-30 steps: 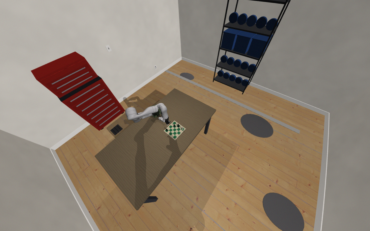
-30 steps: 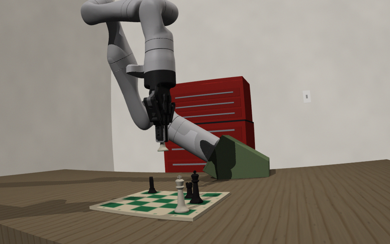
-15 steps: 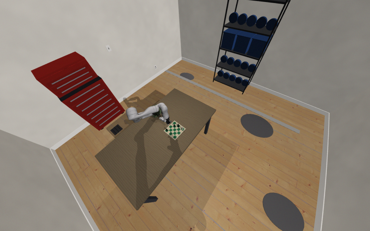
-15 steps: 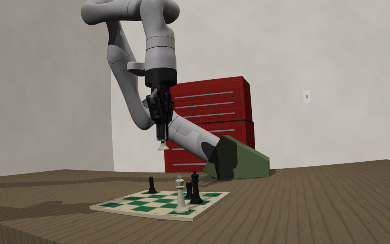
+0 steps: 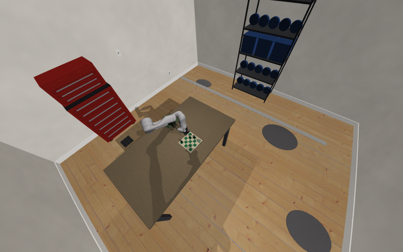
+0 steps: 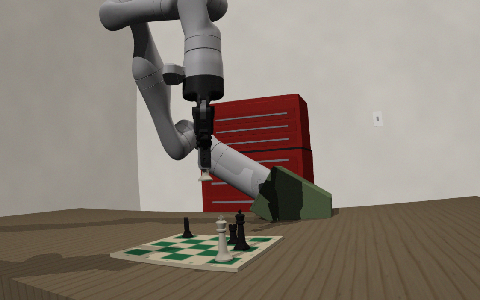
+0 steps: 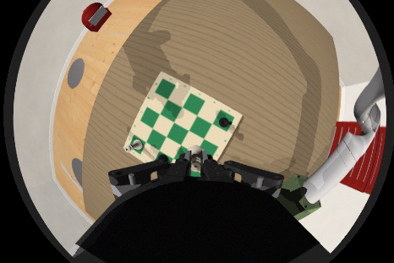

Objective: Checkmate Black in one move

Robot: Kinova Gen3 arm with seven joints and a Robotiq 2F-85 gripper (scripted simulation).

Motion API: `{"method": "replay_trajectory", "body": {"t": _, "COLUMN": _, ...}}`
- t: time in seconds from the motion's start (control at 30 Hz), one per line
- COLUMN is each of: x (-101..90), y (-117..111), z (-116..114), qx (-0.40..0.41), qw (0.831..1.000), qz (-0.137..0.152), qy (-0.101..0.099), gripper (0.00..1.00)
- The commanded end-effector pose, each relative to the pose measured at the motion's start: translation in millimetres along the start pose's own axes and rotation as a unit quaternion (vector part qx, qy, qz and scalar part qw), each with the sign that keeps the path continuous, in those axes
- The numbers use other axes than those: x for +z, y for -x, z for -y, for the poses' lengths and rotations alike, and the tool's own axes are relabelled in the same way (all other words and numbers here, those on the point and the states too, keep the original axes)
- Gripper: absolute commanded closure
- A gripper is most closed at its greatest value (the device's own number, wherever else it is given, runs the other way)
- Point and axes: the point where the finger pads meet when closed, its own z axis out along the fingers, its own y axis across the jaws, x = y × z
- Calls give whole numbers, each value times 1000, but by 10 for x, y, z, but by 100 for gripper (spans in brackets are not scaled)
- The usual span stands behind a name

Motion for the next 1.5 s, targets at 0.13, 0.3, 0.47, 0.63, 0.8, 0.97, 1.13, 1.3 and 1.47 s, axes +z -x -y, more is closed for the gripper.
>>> {"method": "replay_trajectory", "body": {"t": 0.13, "x": 25, "y": 69, "z": 170, "qx": -64, "qw": 998, "qz": 0, "qy": 3, "gripper": 100}}
{"method": "replay_trajectory", "body": {"t": 0.3, "x": 20, "y": 129, "z": 356, "qx": -152, "qw": 988, "qz": -1, "qy": 2, "gripper": 100}}
{"method": "replay_trajectory", "body": {"t": 0.47, "x": 22, "y": 189, "z": 539, "qx": -240, "qw": 971, "qz": 0, "qy": 2, "gripper": 100}}
{"method": "replay_trajectory", "body": {"t": 0.63, "x": 33, "y": 244, "z": 707, "qx": -321, "qw": 947, "qz": 1, "qy": 2, "gripper": 100}}
{"method": "replay_trajectory", "body": {"t": 0.8, "x": 42, "y": 272, "z": 796, "qx": -364, "qw": 931, "qz": 3, "qy": 3, "gripper": 100}}
{"method": "replay_trajectory", "body": {"t": 0.97, "x": 60, "y": 310, "z": 920, "qx": -425, "qw": 905, "qz": 6, "qy": 4, "gripper": 100}}
{"method": "replay_trajectory", "body": {"t": 1.13, "x": 79, "y": 337, "z": 1013, "qx": -470, "qw": 883, "qz": 9, "qy": 4, "gripper": 100}}
{"method": "replay_trajectory", "body": {"t": 1.3, "x": 88, "y": 349, "z": 1053, "qx": -490, "qw": 872, "qz": 10, "qy": 5, "gripper": 100}}
{"method": "replay_trajectory", "body": {"t": 1.47, "x": 99, "y": 360, "z": 1095, "qx": -511, "qw": 860, "qz": 12, "qy": 5, "gripper": 100}}
